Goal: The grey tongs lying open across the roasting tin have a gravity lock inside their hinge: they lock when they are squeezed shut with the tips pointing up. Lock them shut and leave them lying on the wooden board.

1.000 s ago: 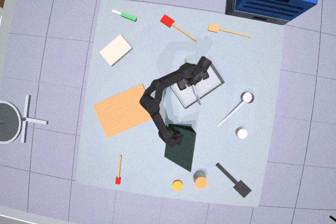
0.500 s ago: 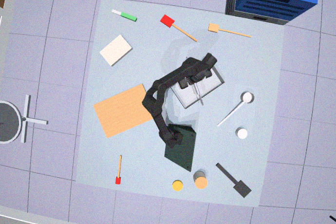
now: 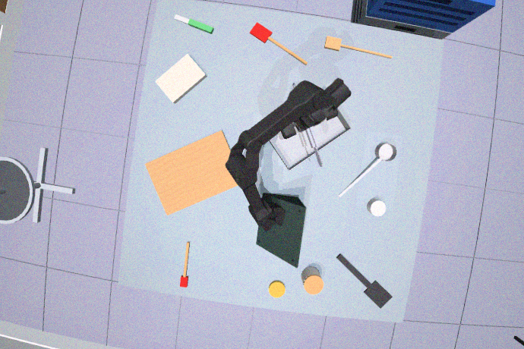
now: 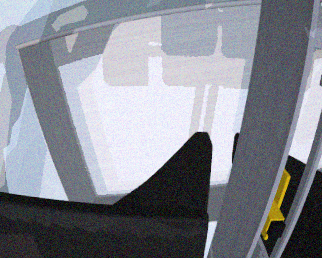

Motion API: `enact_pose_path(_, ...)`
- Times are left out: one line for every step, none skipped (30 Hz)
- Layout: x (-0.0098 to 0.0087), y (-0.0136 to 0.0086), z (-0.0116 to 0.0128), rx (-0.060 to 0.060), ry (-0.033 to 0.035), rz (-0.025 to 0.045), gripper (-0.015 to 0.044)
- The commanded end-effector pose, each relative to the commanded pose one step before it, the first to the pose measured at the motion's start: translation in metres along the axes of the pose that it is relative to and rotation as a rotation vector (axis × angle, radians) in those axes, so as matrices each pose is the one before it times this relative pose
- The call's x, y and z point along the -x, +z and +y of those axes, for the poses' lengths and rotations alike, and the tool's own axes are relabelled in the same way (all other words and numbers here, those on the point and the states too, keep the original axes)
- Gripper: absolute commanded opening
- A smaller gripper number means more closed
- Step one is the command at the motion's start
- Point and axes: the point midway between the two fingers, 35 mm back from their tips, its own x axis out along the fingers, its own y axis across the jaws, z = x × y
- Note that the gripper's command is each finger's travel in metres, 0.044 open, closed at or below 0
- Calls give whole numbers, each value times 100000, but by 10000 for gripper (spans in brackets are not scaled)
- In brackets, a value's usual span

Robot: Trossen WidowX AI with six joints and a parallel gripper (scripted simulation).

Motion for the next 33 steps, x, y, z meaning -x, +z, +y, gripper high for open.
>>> enact_pose_path(518, -28, -102, 763, -864, -78, -150)
enact_pose_path(0, 0, 0, 0, 0, 0, -150)
enact_pose_path(-429, 83, 192, -1128, 848, 88, -150)
enact_pose_path(17, 87, 137, -873, -28, 13, -150)
enact_pose_path(25, 128, 208, -1319, -41, 19, -150)
enact_pose_path(32, 162, 276, -1726, -53, 22, -150)
enact_pose_path(31, 144, 338, -1370, -362, 377, -150)
enact_pose_path(41, 191, 366, -2247, -60, 15, -150)
enact_pose_path(44, 204, 425, -2563, -66, 13, -150)
enact_pose_path(44, 195, 449, -2664, -65, 10, -150)
enact_pose_path(42, 177, 458, -2672, -61, 6, -150)
enact_pose_path(40, 159, 464, -2671, -57, 2, -150)
enact_pose_path(38, 140, 469, -2669, -53, -1, -150)
enact_pose_path(36, 121, 474, -2668, -49, -4, -150)
enact_pose_path(33, 102, 478, -2667, -45, -6, -150)
enact_pose_path(31, 83, 481, -2666, -40, -9, -150)
enact_pose_path(29, 63, 483, -2664, -35, -11, -150)
enact_pose_path(27, 44, 485, -2663, -31, -13, -150)
enact_pose_path(25, 25, 485, -2662, -26, -14, -150)
enact_pose_path(23, 5, 485, -2661, -21, -15, -150)
enact_pose_path(21, -14, 484, -2659, -16, -16, -150)
enact_pose_path(19, -34, 482, -2658, -11, -17, -150)
enact_pose_path(18, -53, 480, -2657, -6, -17, -150)
enact_pose_path(14, -78, 472, -2618, -45, 3, -150)
enact_pose_path(14, -90, 473, -2656, 6, -17, -150)
enact_pose_path(12, -109, 468, -2655, 11, -16, -150)
enact_pose_path(10, -127, 462, -2654, 15, -15, -150)
enact_pose_path(9, -146, 456, -2653, 20, -14, -150)
enact_pose_path(7, -163, 449, -2652, 25, -12, -150)
enact_pose_path(5, -181, 441, -2651, 30, -10, -150)
enact_pose_path(4, -198, 432, -2650, 34, -8, -150)
enact_pose_path(2, -215, 423, -2649, 39, -5, -150)
enact_pose_path(0, -231, 413, -2649, 43, -2, -150)
